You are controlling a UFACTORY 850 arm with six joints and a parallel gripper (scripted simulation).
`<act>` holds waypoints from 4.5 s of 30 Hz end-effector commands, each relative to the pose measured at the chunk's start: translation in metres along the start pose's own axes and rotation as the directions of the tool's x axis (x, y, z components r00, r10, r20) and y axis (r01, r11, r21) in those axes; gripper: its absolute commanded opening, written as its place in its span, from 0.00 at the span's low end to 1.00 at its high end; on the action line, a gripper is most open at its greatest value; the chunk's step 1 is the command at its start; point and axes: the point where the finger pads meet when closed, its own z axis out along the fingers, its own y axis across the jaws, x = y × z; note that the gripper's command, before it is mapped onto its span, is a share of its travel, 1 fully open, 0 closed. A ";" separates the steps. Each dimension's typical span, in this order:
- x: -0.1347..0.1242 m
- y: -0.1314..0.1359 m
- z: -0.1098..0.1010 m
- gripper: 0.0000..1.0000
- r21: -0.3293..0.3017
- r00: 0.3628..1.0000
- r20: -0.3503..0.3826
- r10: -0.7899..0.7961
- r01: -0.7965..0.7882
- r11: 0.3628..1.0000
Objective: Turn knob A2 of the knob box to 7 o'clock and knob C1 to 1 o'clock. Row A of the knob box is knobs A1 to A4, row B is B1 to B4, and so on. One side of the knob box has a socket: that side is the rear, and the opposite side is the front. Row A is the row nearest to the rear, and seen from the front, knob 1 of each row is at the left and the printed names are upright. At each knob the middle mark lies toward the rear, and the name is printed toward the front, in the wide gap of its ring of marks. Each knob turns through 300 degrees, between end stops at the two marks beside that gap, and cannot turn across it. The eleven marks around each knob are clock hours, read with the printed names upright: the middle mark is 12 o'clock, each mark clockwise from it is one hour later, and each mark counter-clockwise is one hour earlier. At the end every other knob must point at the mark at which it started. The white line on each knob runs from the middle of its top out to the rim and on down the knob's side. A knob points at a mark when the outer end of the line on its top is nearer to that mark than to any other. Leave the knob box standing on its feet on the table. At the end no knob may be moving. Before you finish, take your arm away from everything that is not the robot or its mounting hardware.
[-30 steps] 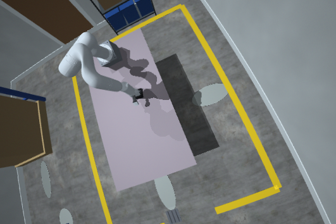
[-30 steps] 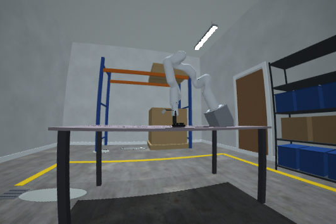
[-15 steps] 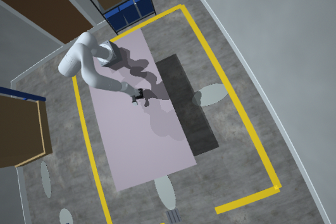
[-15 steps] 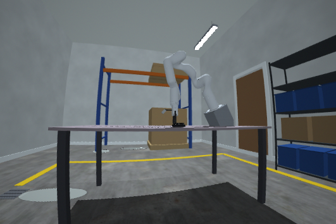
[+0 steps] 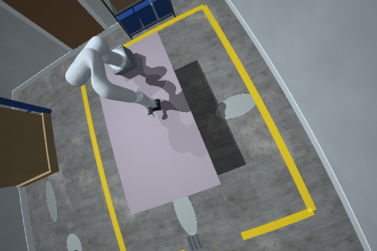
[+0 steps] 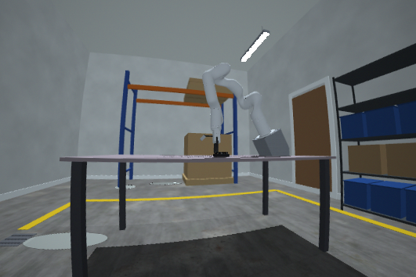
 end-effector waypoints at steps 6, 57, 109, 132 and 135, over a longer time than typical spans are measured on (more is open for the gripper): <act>0.000 0.000 0.000 0.19 0.001 1.000 -0.001 0.000 0.000 1.000; 0.000 0.000 -0.036 0.19 0.001 1.000 -0.001 0.000 0.000 1.000; 0.001 0.000 -0.150 1.00 0.001 1.000 -0.001 0.000 0.000 1.000; 0.001 0.000 -0.150 1.00 0.001 1.000 -0.001 0.000 0.000 1.000; 0.001 0.000 -0.150 1.00 0.001 1.000 -0.001 0.000 0.000 1.000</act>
